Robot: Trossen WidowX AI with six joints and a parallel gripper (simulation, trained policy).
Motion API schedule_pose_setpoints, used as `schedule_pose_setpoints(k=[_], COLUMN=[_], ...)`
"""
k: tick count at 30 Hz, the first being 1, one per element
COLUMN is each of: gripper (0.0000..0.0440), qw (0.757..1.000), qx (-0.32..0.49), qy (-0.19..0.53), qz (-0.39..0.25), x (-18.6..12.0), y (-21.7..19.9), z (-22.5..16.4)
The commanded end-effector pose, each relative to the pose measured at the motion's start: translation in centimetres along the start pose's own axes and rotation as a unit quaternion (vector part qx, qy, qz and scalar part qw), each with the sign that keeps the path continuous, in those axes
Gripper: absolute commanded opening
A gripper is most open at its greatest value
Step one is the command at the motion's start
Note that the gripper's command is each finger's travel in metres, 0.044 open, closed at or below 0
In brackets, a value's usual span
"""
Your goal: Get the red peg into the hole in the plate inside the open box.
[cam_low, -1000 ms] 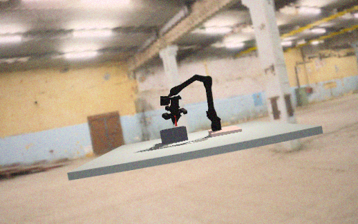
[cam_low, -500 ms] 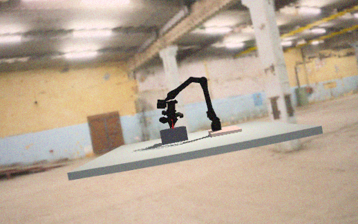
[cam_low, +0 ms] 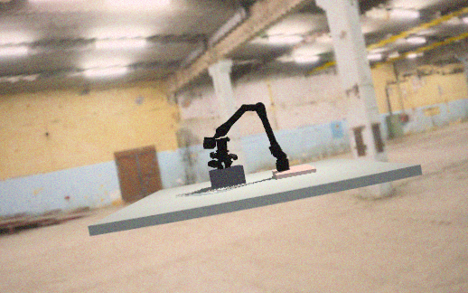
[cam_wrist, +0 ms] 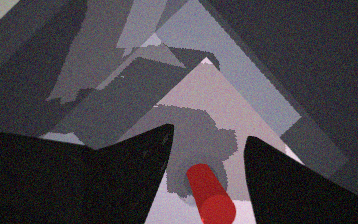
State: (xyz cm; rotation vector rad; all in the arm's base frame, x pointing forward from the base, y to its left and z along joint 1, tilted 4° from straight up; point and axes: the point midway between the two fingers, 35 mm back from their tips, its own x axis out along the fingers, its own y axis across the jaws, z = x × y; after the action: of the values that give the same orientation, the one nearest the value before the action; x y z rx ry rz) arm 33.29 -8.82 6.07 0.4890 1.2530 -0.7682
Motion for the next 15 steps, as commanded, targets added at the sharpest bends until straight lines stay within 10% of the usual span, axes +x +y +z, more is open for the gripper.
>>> schedule_pose_setpoints(k=[1,8,15], gripper=[0.0248,0.0432,0.0440], qw=[1.000,0.999,0.996], qx=[-0.007,-0.016,-0.025], qy=[0.003,0.018,0.022], qz=[0.012,0.040,0.082], x=[-0.2,-1.4,-3.3], y=[0.5,2.3,4.8], z=[0.8,2.5,4.2])
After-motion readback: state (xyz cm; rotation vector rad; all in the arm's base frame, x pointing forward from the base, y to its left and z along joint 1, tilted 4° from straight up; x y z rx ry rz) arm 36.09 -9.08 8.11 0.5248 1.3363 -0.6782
